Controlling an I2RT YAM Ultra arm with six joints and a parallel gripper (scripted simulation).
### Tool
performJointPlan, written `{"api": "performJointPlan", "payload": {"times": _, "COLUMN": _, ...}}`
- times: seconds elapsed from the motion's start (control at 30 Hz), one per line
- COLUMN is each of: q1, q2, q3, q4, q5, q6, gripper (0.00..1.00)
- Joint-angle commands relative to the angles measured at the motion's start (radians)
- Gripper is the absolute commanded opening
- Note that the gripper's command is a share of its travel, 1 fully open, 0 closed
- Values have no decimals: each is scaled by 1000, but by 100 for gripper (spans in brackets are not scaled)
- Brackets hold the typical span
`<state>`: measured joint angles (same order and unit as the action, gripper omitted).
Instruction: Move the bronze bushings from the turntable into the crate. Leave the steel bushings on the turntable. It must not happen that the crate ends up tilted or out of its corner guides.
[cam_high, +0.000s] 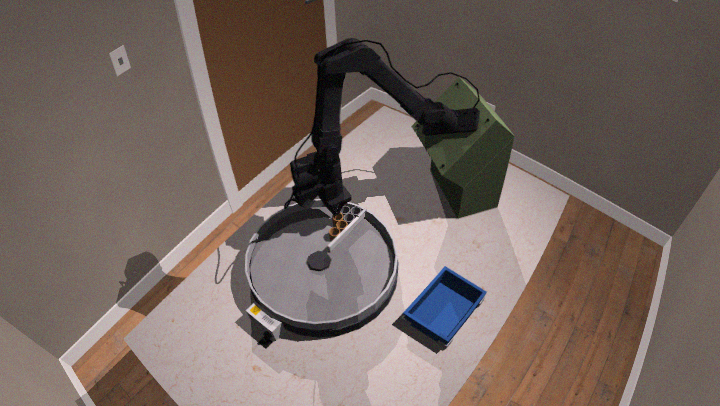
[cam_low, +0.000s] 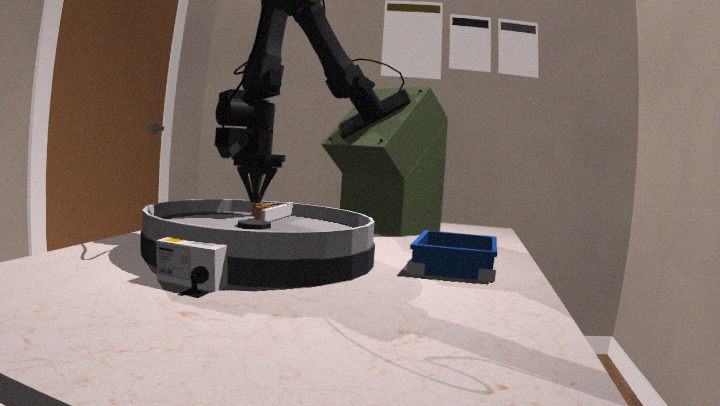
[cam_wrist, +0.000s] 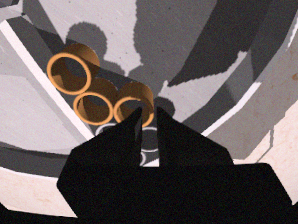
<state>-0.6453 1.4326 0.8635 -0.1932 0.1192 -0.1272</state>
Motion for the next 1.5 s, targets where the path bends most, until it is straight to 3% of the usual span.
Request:
{"api": "performJointPlan", "payload": {"times": 0.0, "q1": -6, "q2": 15, "q3": 5, "q4": 27, "q5": -12, "q6": -7, "gripper": 13}}
{"api": "performJointPlan", "payload": {"times": 0.2, "q1": -6, "q2": 37, "q3": -23, "q4": 51, "q5": -14, "q6": -9, "gripper": 13}}
{"api": "performJointPlan", "payload": {"times": 0.3, "q1": -5, "q2": 6, "q3": -17, "q4": 54, "q5": -13, "q6": -8, "gripper": 13}}
{"api": "performJointPlan", "payload": {"times": 1.4, "q1": -5, "q2": 6, "q3": -4, "q4": 55, "q5": -13, "q6": -8, "gripper": 13}}
{"api": "performJointPlan", "payload": {"times": 1.43, "q1": -5, "q2": 6, "q3": -4, "q4": 55, "q5": -13, "q6": -8, "gripper": 0}}
{"api": "performJointPlan", "payload": {"times": 1.47, "q1": -5, "q2": 6, "q3": -4, "q4": 55, "q5": -14, "q6": -8, "gripper": 0}}
